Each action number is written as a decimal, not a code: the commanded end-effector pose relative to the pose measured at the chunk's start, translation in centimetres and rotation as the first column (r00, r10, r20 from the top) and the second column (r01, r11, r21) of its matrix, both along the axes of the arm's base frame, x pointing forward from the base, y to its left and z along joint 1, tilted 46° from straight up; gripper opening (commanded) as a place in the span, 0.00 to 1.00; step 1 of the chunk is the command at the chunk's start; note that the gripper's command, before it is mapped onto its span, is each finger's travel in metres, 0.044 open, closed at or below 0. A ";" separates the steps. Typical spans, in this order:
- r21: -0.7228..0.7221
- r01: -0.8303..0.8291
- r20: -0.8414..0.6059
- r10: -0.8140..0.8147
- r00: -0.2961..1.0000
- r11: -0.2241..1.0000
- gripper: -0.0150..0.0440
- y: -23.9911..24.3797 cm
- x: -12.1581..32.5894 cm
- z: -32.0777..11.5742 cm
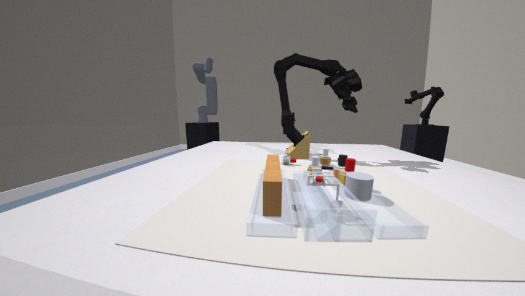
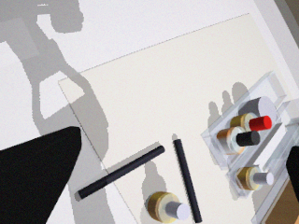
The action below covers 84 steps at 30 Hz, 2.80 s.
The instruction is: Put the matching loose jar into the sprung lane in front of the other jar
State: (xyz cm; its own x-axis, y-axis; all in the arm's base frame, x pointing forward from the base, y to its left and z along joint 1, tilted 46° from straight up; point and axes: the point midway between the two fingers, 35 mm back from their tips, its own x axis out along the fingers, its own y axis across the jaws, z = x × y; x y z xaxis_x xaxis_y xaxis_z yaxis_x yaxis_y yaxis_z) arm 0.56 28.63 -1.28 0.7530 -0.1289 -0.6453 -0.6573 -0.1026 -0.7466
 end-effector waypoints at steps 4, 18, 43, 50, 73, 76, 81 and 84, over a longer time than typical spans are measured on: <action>0.081 0.516 -0.044 -0.514 0.857 0.853 1.00 -4.7 7.5 -0.4; 0.183 0.957 -0.071 -0.968 0.240 0.224 1.00 -13.7 13.0 -0.3; 0.184 0.957 -0.070 -0.968 0.240 0.224 1.00 -18.3 14.0 -4.8; 0.184 0.957 -0.070 -0.968 0.240 0.224 1.00 -19.1 14.1 -5.6; 0.184 0.957 -0.069 -0.968 0.240 0.224 0.50 -19.8 14.3 -6.3; 0.184 0.957 -0.070 -0.968 0.240 0.224 0.37 -19.5 14.2 -6.0; 0.183 0.957 -0.074 -0.968 0.241 0.224 0.25 -17.2 13.8 -4.1; 0.183 0.957 -0.075 -0.968 0.241 0.224 0.25 -15.8 13.4 -2.7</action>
State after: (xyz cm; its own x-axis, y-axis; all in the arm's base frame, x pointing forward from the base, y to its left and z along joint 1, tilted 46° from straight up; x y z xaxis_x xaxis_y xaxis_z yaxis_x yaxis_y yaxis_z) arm 14.31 11.38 -5.23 0.1600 -0.6896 -0.7063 -0.1403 0.6924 -0.7078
